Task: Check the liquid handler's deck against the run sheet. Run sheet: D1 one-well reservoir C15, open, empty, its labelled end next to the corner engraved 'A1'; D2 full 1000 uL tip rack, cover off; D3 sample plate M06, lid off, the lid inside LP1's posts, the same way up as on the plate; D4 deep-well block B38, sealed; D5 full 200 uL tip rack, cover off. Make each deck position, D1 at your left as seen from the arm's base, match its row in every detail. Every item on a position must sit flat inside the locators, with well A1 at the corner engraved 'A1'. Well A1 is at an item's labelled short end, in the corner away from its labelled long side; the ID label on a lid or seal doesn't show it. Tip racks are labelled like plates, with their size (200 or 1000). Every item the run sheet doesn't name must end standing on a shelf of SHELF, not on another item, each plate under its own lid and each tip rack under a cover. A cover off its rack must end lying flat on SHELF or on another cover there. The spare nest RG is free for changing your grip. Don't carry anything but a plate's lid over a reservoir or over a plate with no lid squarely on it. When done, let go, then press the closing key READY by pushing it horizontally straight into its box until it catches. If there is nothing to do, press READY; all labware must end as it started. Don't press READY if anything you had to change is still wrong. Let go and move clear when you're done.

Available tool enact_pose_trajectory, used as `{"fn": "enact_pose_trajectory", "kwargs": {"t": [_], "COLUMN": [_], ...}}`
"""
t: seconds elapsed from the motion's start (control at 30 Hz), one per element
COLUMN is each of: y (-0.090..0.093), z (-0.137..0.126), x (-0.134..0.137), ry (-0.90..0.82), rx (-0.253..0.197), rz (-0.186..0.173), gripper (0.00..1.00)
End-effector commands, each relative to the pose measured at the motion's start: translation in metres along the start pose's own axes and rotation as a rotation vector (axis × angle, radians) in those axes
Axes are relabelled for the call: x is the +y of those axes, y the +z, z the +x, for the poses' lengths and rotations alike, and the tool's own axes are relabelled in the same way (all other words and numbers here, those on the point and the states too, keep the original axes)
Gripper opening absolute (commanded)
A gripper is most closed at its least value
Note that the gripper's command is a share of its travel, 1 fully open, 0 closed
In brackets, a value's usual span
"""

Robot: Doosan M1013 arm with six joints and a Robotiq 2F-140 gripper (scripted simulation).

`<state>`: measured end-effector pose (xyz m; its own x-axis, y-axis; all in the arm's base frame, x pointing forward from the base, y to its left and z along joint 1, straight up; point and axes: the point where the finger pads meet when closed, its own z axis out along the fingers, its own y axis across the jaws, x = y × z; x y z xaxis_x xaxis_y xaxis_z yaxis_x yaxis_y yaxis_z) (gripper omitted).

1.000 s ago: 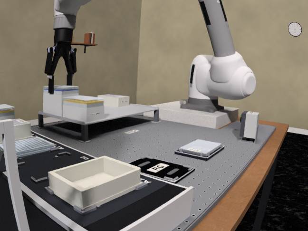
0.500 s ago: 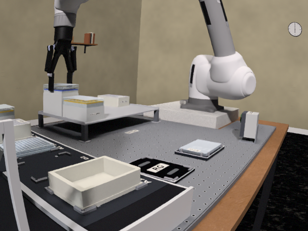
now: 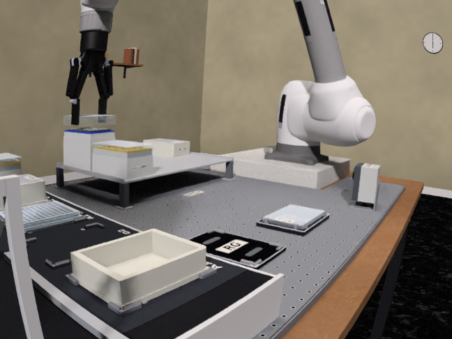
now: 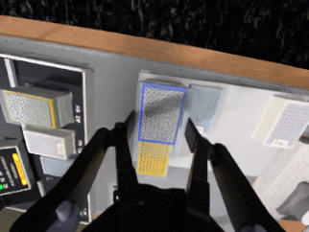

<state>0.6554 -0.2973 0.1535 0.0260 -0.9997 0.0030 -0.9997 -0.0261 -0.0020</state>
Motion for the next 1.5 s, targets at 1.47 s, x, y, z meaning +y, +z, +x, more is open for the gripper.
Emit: {"fn": "enact_pose_trajectory", "kwargs": {"t": [1.47], "y": [-0.07], "z": [0.0], "x": [0.0], "ry": [0.0], "rx": [0.0], "rz": [0.001], "gripper": [0.1]}}
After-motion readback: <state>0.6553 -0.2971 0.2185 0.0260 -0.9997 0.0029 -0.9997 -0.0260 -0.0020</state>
